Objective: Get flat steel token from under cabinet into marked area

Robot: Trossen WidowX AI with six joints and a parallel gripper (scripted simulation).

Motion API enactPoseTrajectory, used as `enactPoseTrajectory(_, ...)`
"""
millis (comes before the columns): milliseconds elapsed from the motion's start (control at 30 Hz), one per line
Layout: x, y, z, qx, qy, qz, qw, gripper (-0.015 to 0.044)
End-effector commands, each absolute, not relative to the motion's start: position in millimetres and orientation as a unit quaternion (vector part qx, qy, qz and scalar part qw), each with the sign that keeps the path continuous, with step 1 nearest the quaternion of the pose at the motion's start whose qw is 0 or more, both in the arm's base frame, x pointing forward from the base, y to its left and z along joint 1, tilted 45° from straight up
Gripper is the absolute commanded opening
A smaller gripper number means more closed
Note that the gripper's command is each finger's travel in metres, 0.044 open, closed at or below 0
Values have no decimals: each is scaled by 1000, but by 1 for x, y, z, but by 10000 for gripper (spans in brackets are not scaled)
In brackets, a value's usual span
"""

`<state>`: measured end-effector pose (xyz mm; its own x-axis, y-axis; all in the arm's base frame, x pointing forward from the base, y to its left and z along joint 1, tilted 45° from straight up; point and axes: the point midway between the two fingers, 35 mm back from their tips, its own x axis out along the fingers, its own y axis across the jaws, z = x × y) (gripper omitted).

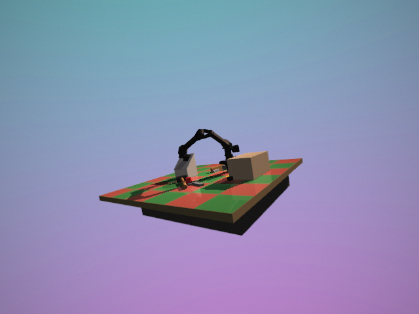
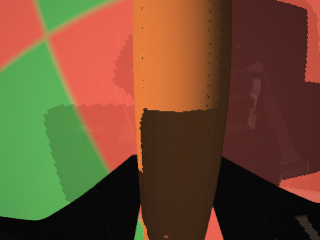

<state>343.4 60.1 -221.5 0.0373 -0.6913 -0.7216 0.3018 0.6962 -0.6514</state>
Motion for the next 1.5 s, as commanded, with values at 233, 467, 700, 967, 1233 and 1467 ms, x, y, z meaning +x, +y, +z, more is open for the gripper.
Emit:
enactPoseTrajectory(233, 364, 57, -216, -162, 589, -357, 707, 0)
enactPoseTrajectory(467, 372, 55, -215, -162, 589, -357, 707, 0)
enactPoseTrajectory(700, 380, 54, -213, -162, 589, -357, 707, 0)
enactPoseTrajectory(967, 388, 52, -210, -162, 589, -357, 707, 0)
enactPoseTrajectory(1233, 390, 52, -210, -162, 589, -357, 707, 0)
enactPoseTrajectory(1467, 390, 51, -210, -162, 589, -357, 707, 0)
